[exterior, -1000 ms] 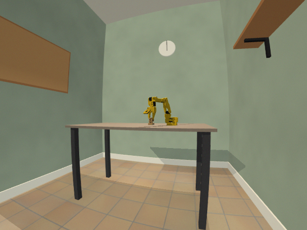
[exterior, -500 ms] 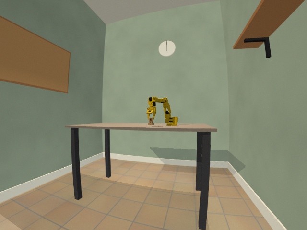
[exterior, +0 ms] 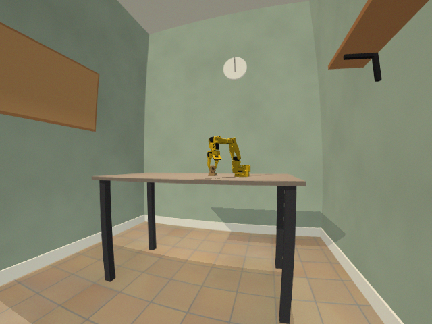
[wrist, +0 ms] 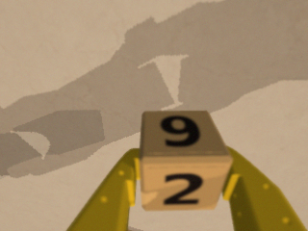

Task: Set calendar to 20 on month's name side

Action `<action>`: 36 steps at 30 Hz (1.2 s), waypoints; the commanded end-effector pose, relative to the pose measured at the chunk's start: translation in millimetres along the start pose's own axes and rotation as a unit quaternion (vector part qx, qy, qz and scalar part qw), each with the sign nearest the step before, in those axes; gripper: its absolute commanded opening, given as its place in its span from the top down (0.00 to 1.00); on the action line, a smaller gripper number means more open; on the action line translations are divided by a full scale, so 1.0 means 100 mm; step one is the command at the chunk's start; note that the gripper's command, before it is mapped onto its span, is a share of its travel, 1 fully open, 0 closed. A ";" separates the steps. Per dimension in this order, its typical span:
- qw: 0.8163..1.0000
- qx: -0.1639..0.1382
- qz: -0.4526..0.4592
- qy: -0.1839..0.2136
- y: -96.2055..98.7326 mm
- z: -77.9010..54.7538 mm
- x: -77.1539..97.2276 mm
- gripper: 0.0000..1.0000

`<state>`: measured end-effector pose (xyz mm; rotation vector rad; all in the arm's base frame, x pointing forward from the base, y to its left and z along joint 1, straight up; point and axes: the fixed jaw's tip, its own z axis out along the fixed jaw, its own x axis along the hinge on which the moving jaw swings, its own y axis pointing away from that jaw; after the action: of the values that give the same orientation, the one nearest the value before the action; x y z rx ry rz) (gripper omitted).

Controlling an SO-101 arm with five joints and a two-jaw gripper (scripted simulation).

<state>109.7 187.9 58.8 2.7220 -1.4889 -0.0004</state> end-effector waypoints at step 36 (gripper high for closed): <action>0.929 0.039 -0.369 -0.004 -0.07 -0.15 0.00 1.00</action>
<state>114.3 184.7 58.9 3.0763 -0.4235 -0.0216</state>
